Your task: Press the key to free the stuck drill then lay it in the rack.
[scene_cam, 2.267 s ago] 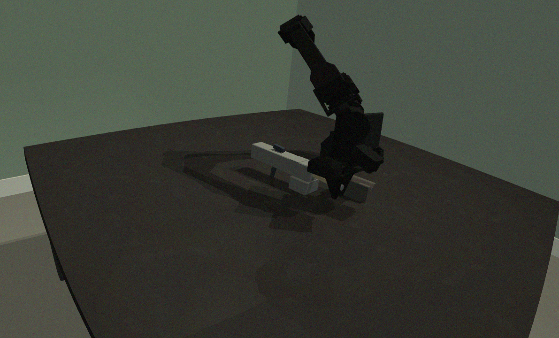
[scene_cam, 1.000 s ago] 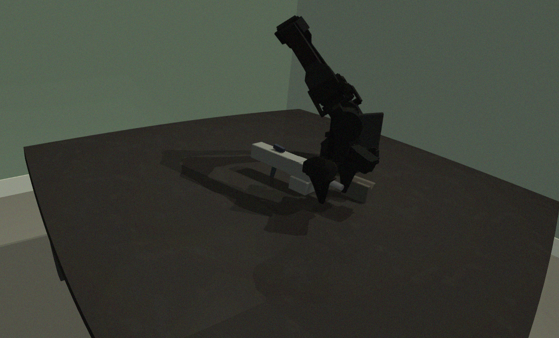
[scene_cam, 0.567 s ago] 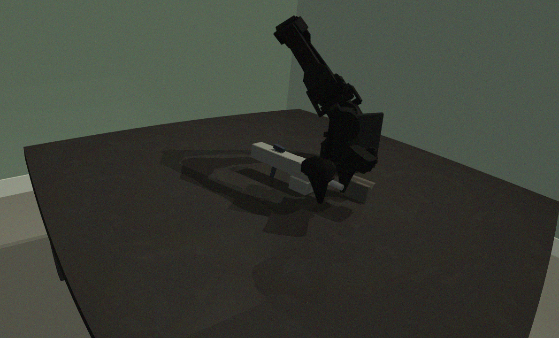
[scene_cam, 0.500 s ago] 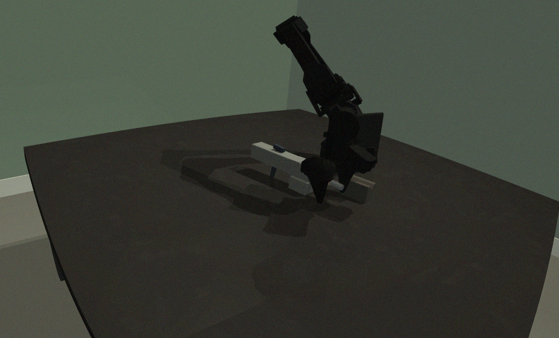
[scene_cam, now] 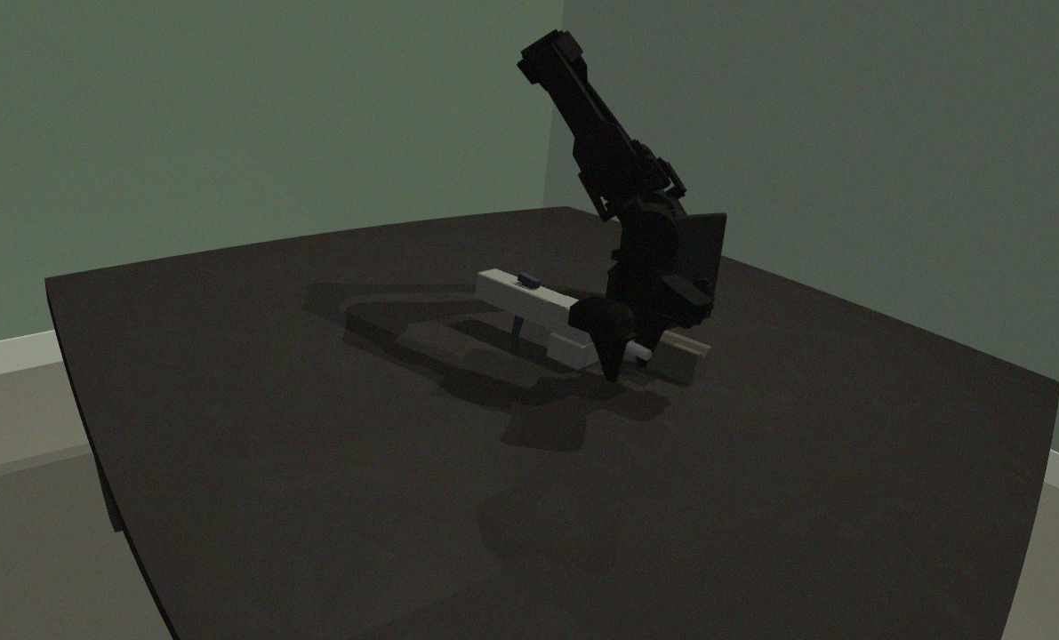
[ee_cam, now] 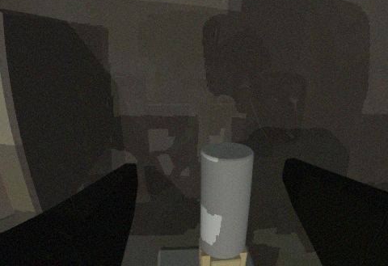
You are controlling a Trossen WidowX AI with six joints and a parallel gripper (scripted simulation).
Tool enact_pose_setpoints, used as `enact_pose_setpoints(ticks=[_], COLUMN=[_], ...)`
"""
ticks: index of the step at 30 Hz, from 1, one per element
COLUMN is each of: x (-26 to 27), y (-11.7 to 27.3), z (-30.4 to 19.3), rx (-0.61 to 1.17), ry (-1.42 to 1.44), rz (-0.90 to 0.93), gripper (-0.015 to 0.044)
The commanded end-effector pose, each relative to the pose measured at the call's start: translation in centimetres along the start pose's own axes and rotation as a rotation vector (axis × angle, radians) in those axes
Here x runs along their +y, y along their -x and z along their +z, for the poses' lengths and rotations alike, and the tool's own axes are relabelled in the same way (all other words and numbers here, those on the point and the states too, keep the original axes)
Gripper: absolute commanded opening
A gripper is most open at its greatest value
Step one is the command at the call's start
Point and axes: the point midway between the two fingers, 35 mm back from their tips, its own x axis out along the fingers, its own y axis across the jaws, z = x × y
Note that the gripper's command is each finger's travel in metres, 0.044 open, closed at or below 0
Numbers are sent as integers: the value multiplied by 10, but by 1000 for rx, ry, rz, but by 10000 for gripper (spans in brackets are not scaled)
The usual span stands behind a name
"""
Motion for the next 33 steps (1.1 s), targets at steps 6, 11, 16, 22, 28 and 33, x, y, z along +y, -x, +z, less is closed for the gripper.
enact_pose_setpoints(ticks=[6,11,16,22,28,33], x=[0,0,0,1,2,2], y=[0,0,1,3,3,3], z=[0,0,0,0,0,0], rx=[0,0,1,6,6,6], ry=[0,0,1,7,7,7], rz=[-1,-1,-1,1,1,1], gripper=[72,0,0,0,0,0])
